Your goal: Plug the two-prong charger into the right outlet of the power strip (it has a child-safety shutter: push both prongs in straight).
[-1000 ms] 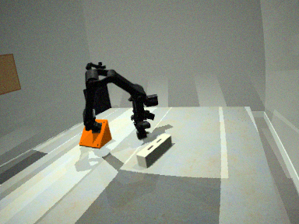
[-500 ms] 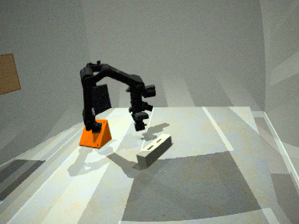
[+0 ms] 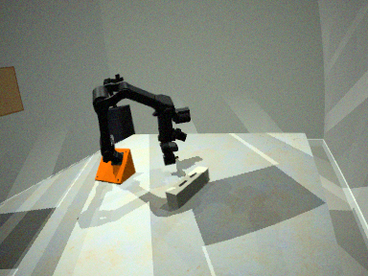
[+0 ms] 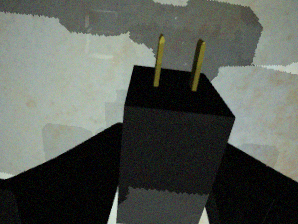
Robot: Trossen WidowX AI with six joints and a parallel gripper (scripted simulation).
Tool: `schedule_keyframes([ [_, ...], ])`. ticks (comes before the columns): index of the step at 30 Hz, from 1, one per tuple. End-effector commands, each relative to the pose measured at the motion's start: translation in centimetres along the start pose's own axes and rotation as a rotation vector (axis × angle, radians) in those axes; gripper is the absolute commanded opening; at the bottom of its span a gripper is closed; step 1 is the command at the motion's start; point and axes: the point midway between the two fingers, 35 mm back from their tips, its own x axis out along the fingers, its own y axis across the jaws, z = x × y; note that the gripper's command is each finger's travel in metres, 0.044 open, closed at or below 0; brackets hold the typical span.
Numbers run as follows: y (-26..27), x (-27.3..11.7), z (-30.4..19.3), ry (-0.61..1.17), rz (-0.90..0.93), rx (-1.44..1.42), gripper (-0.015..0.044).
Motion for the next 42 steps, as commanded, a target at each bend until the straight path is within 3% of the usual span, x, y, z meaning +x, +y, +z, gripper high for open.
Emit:
schedule_keyframes([
  [1, -0.9, 0.0, -0.1, -0.011, 0.004, 0.053, 0.0],
  [42, -9.2, 2.8, -3.8, -0.015, 0.043, 0.574, 0.0],
])
